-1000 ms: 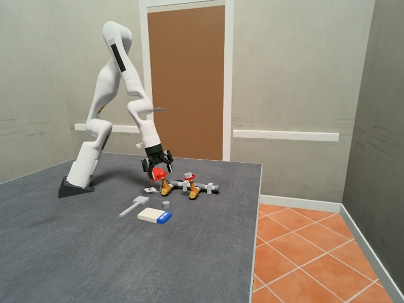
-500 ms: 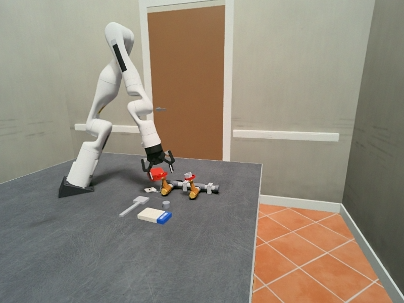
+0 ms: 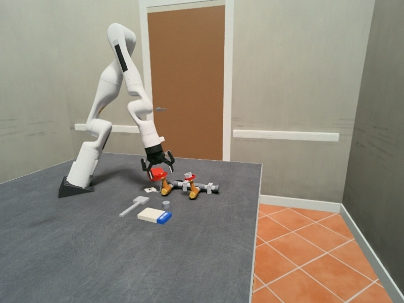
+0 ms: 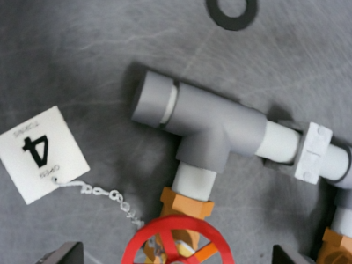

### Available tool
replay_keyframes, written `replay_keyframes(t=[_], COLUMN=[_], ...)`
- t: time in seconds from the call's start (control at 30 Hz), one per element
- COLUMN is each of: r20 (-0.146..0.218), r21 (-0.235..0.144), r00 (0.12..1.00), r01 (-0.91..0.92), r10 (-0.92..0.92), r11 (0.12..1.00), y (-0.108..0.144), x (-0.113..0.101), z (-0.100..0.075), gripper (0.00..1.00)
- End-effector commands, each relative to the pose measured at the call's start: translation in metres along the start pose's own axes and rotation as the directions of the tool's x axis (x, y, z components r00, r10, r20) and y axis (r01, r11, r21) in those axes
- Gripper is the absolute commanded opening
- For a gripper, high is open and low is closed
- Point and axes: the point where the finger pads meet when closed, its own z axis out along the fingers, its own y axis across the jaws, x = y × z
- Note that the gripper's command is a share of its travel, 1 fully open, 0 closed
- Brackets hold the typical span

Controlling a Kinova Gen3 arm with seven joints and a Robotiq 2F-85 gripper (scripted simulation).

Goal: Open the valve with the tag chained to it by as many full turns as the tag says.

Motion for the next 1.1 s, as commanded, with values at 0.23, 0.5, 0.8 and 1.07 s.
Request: replay_keyframes(t=[0.23,0.5,0.8,1.07], r20=[0.001,0.001,0.001,0.001], r21=[0.004,0.004,0.004,0.004], r00=[0.992,0.986,0.982,0.982], r01=[-0.127,-0.167,-0.187,-0.188], r10=[0.127,0.167,0.187,0.188], r11=[0.992,0.986,0.982,0.982], y=[0.0003,0.0003,0.0003,0.0003], x=[-0.0003,-0.0003,-0.0003,-0.0003], z=[-0.0001,-0.0001,-0.0001,-0.0001], gripper=[1.0,1.0,1.0,0.55])
